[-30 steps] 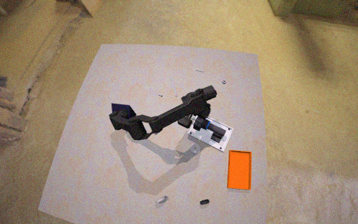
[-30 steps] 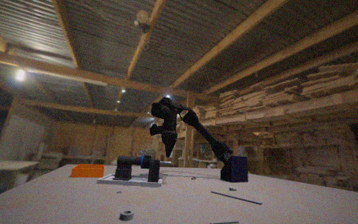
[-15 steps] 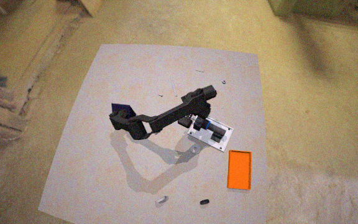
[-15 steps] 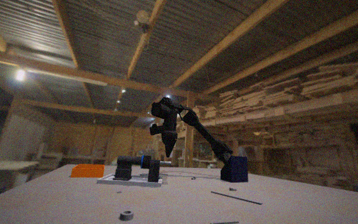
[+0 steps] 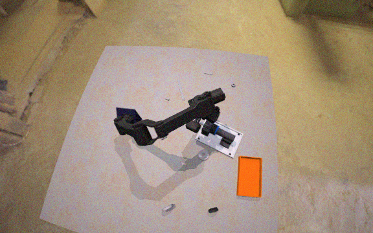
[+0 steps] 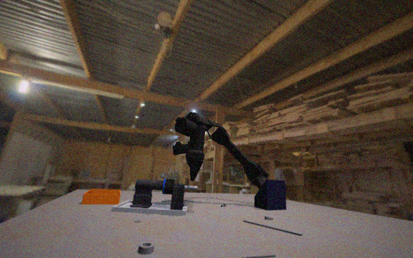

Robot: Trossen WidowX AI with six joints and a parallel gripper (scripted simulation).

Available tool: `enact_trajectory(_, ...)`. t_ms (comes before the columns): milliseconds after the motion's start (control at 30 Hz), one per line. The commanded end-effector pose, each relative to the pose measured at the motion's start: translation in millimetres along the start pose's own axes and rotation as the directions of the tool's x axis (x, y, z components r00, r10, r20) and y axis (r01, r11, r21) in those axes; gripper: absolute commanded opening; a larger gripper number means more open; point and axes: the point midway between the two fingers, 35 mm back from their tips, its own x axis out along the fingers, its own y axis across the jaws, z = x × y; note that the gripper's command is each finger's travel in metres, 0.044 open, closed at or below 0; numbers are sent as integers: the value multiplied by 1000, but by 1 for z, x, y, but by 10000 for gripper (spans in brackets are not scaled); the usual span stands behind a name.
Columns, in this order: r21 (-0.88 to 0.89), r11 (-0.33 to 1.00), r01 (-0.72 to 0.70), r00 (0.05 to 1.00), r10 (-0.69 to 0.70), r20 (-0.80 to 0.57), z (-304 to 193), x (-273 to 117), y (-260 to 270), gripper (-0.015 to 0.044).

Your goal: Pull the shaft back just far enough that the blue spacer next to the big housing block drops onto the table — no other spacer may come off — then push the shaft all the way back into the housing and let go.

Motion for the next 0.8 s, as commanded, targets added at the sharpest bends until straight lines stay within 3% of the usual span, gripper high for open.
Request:
enact_trajectory(0, -49, 999, -24, 995, 29, 100, -6, 5, 14, 440)
enact_trajectory(200, -67, 995, -68, 953, 85, 291, -15, 22, 31, 440)
enact_trajectory(500, -45, 999, -11, 803, 35, 595, -35, 19, 15, 440)
enact_trajectory(767, -5, 1000, 21, 736, -12, 677, -49, 15, -4, 440)
